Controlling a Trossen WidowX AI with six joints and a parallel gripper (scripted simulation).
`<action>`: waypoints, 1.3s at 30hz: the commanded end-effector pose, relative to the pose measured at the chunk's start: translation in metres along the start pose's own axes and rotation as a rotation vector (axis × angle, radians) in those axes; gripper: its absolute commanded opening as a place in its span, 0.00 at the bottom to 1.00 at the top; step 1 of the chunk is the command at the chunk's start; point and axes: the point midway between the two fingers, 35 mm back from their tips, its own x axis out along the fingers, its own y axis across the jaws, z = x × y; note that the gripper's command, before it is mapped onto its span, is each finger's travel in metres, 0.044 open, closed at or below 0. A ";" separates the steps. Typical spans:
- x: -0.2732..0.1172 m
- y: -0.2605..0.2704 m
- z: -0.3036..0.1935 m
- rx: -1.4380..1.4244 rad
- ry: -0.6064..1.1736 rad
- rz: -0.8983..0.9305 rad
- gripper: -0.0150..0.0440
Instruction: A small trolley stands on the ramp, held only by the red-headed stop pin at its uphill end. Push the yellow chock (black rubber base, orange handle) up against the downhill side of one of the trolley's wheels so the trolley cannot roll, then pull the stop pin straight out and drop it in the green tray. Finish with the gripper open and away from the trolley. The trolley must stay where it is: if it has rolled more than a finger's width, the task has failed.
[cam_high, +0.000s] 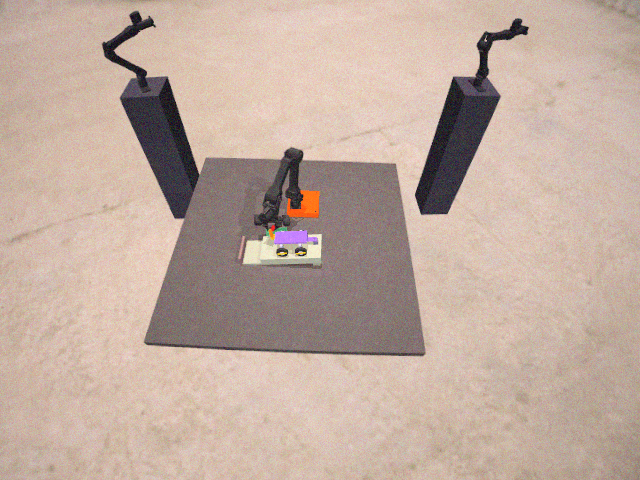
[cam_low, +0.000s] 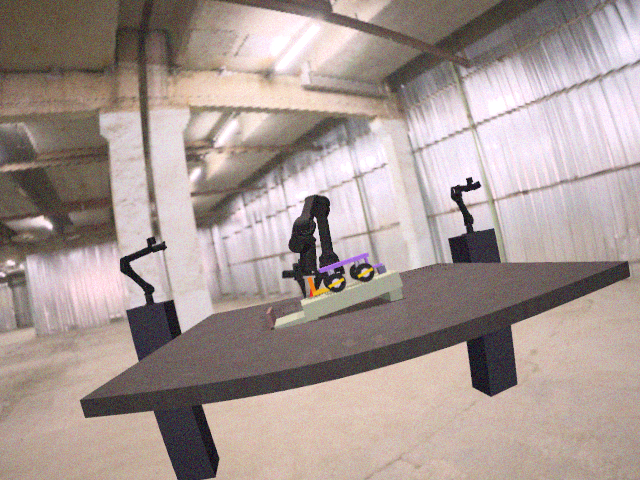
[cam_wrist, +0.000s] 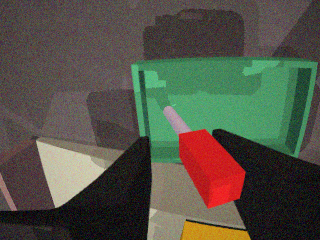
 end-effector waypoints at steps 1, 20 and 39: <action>0.001 -0.003 0.000 0.003 0.000 0.005 0.58; 0.004 -0.016 0.000 0.003 0.000 0.003 0.58; 0.009 -0.029 0.000 0.003 0.000 0.002 0.58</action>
